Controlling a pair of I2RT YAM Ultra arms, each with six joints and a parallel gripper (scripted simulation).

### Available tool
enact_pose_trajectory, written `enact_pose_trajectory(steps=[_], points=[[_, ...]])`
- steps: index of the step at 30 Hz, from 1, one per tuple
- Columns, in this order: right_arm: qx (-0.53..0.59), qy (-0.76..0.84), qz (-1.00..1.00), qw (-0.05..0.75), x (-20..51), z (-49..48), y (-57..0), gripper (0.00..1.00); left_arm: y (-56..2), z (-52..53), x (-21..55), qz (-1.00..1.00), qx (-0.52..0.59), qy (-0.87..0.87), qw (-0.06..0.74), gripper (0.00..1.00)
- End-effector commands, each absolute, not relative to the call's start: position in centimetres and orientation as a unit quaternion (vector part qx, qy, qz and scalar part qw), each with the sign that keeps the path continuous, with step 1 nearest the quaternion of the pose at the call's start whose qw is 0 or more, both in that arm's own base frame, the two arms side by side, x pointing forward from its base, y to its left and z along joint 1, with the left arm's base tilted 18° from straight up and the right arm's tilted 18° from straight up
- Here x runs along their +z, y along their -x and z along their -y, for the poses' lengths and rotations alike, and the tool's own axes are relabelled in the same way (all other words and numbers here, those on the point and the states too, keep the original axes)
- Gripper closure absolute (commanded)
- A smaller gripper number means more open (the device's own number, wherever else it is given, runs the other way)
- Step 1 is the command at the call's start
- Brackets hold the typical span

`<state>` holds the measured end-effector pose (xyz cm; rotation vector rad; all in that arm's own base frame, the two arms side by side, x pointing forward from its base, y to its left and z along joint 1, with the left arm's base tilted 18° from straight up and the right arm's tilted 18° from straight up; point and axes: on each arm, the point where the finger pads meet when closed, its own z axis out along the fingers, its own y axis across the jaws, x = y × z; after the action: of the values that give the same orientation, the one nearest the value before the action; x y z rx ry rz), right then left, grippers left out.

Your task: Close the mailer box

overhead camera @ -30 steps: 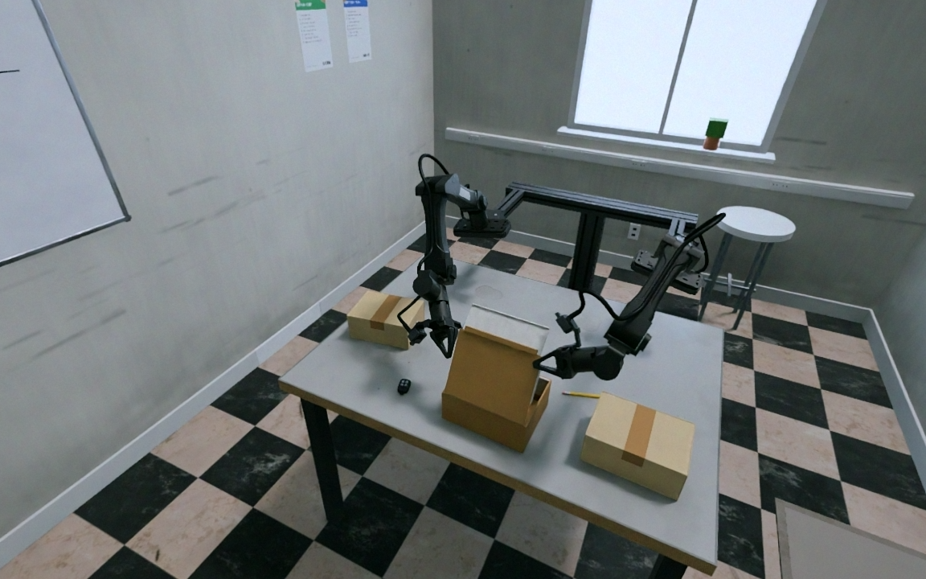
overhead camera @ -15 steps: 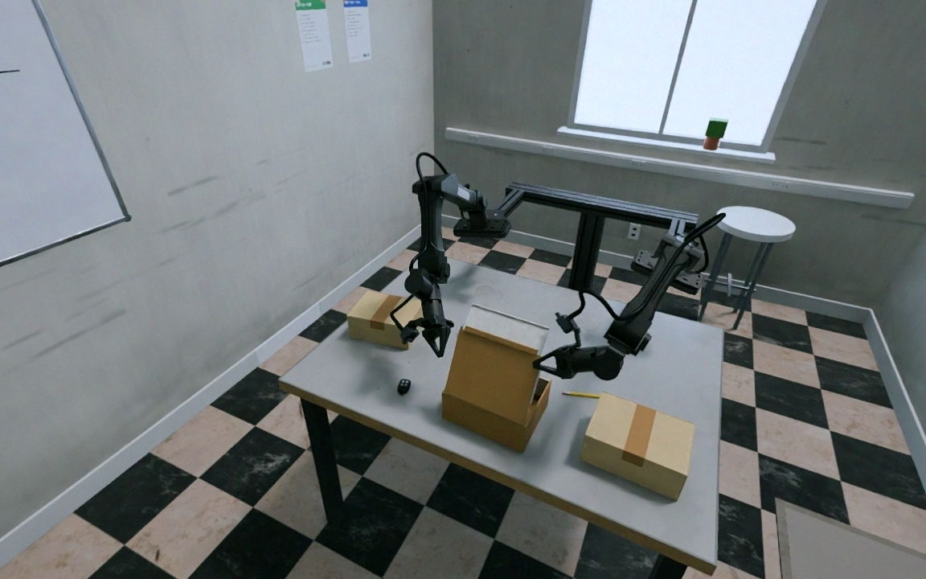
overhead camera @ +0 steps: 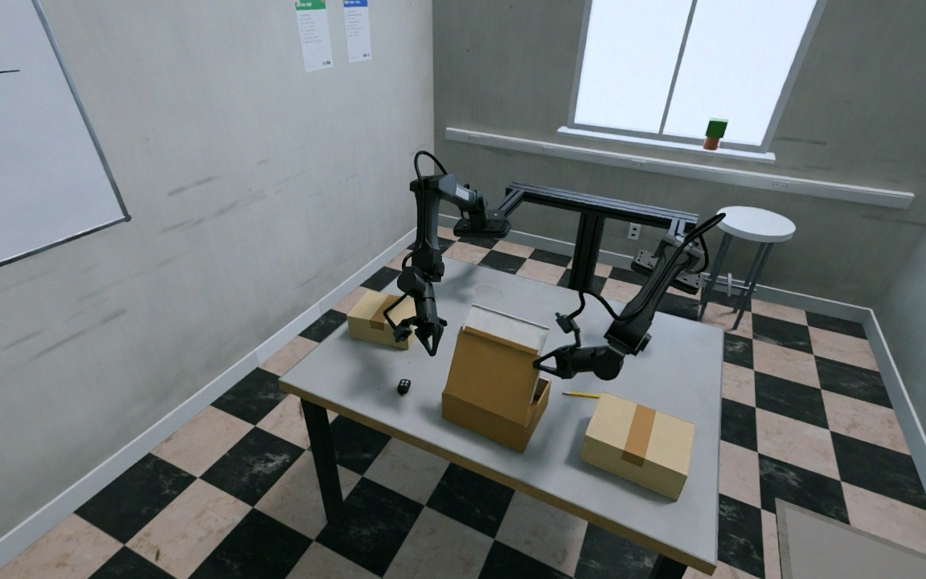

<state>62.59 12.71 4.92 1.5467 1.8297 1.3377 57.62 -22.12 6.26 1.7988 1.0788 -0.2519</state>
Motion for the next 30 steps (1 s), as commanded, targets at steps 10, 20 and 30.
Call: enact_pose_trajectory(steps=[10, 20, 30], points=[[0.486, -0.539, -0.659, 0.201, 7.7, -13.1, -62.4, 0.99, -57.7, 23.8, 7.8, -0.418, -0.102, -0.748, 0.505, 0.99], [0.488, -0.508, -0.667, 0.243, 12.4, -15.2, -63.0, 0.99, -57.7, 23.8, 7.8, -0.417, -0.102, -0.749, 0.505, 0.99], [0.375, -0.477, -0.737, 0.297, 16.2, -17.1, -60.1, 0.99, -57.7, 23.8, 7.8, -0.417, -0.101, -0.749, 0.505, 0.99]])
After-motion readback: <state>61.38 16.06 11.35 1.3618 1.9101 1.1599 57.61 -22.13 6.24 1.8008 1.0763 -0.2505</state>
